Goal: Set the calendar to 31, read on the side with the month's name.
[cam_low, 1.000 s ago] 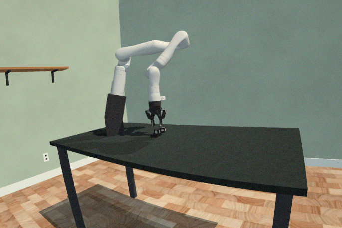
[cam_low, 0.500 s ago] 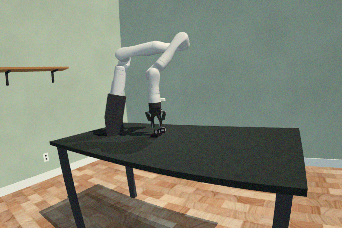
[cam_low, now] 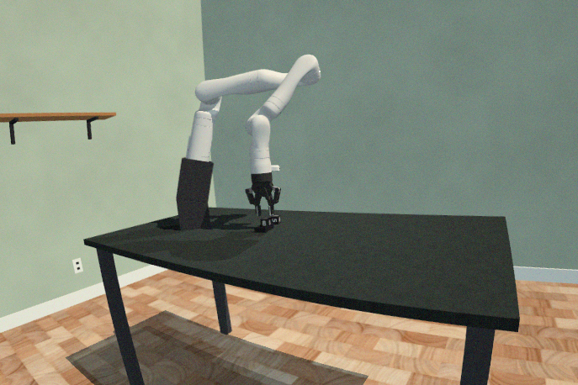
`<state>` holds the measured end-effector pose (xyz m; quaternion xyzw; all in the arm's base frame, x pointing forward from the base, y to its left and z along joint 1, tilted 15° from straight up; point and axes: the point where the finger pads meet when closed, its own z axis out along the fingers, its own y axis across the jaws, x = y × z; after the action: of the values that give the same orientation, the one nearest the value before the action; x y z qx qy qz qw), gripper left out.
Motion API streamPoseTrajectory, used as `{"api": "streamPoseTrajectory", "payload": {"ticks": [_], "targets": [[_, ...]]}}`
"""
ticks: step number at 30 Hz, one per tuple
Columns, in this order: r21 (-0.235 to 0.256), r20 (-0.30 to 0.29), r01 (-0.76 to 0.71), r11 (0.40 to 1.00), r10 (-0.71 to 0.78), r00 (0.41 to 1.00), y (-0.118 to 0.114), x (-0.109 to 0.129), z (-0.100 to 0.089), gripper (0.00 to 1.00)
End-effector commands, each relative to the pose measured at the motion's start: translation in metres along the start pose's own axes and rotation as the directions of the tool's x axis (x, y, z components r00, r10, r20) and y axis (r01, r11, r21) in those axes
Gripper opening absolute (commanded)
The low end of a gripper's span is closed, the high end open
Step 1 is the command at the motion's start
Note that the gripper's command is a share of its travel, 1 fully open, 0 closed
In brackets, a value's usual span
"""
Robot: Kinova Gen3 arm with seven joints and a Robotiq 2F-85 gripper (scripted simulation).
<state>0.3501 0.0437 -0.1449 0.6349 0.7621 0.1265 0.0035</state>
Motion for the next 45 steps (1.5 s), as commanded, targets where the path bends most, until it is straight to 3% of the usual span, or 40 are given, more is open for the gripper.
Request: {"api": "streamPoseTrajectory", "payload": {"ticks": [1,32,45], "targets": [[-0.001,0.0,0.0,1.0,0.0,1.0,0.0,0.0,0.0,0.46],[-0.001,0.0,0.0,1.0,0.0,1.0,0.0,0.0,0.003,0.46],[-0.001,0.0,0.0,1.0,0.0,1.0,0.0,0.0,0.023,0.46]]}}
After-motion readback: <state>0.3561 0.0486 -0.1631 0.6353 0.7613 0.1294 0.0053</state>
